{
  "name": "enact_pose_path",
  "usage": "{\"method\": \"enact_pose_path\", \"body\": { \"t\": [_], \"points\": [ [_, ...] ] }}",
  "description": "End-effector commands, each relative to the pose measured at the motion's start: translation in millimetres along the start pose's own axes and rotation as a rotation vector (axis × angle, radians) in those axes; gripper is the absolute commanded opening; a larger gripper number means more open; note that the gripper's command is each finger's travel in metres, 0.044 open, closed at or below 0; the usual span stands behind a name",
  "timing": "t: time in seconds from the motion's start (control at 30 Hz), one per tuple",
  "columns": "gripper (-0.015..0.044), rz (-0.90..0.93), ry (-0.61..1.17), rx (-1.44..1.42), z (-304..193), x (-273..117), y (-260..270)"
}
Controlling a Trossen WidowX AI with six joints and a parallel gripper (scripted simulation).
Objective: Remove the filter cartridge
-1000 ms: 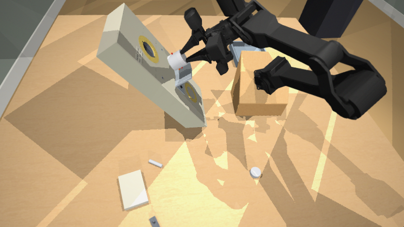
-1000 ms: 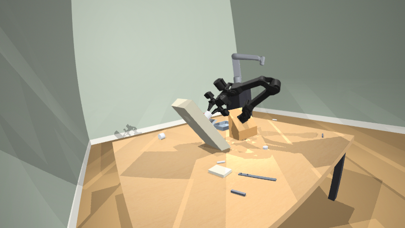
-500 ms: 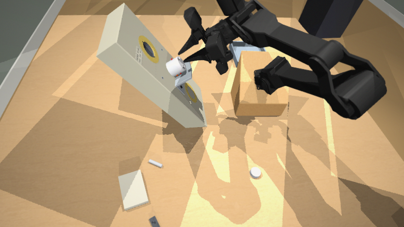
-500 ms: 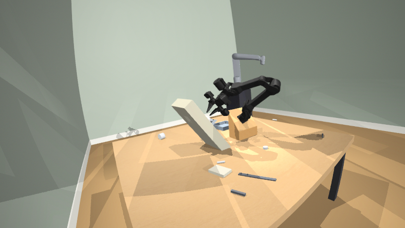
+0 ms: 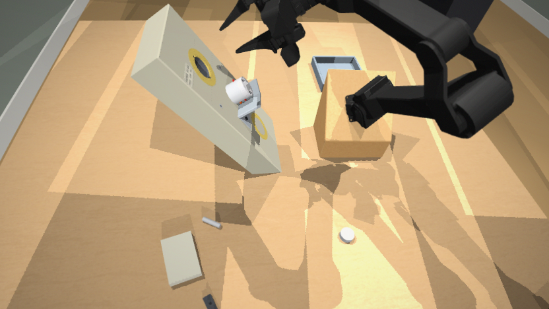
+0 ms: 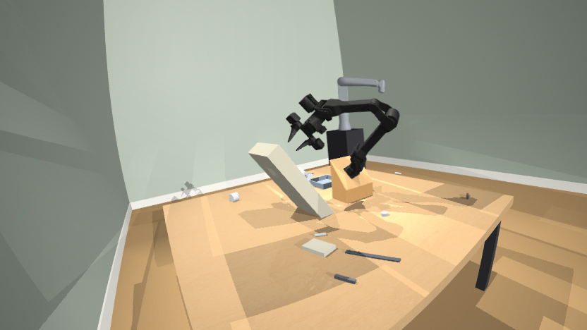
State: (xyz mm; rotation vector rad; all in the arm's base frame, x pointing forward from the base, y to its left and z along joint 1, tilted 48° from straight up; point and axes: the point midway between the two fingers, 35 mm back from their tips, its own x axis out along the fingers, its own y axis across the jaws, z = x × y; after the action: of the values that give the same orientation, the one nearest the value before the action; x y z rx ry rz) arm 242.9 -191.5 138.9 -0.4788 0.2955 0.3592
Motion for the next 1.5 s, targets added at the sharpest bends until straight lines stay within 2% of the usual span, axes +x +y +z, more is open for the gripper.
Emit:
{"method": "enact_pose_path", "body": {
  "t": [0.0,0.17,0.23,0.33,0.53,0.6,0.93,1.47],
  "points": [
    [0.0322,-0.014,-0.003,-0.018,9,-24,-30],
    [0.044,-0.016,-0.005,-0.018,12,-33,-40],
    [0.0387,0.004,0.003,0.062,9,-29,-34],
    [0.0309,0.093,0.059,0.414,-3,-15,-7],
    [0.0305,0.256,0.279,1.146,-21,6,58],
    [0.0305,0.281,0.344,1.293,-24,8,73],
    [0.0305,0.284,0.353,1.311,-24,9,75],
    [0.0305,0.281,0.356,1.309,-28,33,84]
  ]
}}
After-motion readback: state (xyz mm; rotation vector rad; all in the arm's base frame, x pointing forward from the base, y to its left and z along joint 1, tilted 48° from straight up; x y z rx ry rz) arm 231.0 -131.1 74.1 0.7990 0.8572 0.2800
